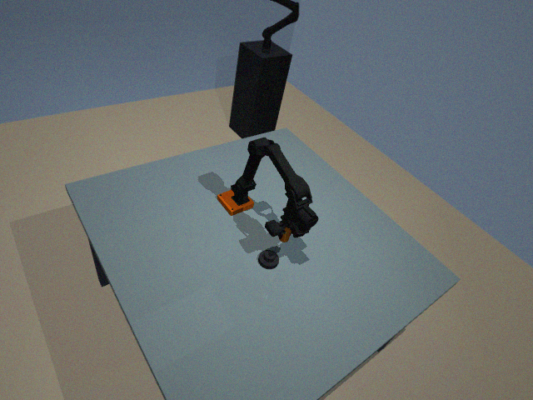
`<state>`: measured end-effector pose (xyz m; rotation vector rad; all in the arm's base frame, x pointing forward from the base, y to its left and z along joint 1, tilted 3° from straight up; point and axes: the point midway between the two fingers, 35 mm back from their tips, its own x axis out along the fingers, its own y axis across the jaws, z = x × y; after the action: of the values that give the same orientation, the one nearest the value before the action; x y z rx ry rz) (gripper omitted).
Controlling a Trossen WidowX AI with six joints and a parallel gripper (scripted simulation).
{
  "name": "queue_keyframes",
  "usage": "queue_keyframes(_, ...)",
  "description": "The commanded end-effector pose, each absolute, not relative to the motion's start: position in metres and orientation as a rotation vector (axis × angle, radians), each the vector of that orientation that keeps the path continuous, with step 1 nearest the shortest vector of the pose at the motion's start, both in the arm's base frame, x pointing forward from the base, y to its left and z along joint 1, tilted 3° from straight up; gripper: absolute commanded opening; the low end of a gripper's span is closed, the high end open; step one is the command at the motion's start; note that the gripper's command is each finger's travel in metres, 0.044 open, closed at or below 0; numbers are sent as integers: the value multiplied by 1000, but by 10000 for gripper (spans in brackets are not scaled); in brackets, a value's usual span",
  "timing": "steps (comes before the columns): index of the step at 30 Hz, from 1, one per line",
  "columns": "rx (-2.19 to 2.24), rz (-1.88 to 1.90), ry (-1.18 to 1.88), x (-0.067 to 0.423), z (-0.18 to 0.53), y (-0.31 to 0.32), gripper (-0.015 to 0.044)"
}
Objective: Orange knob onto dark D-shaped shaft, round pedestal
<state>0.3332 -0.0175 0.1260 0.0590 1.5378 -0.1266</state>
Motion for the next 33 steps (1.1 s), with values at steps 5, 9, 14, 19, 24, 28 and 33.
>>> queue_keyframes(5,50,-129,1544,337,119,-42,0)
queue_keyframes(9,50,-130,1544,338,116,-55,0)
queue_keyframes(14,49,-132,1545,339,112,-71,0)
queue_keyframes(19,49,-133,1545,339,110,-79,0)
queue_keyframes(24,49,-133,1545,339,100,-79,0)
queue_keyframes(28,49,-133,1545,339,88,-80,0)
queue_keyframes(33,49,-133,1545,339,85,-80,0)
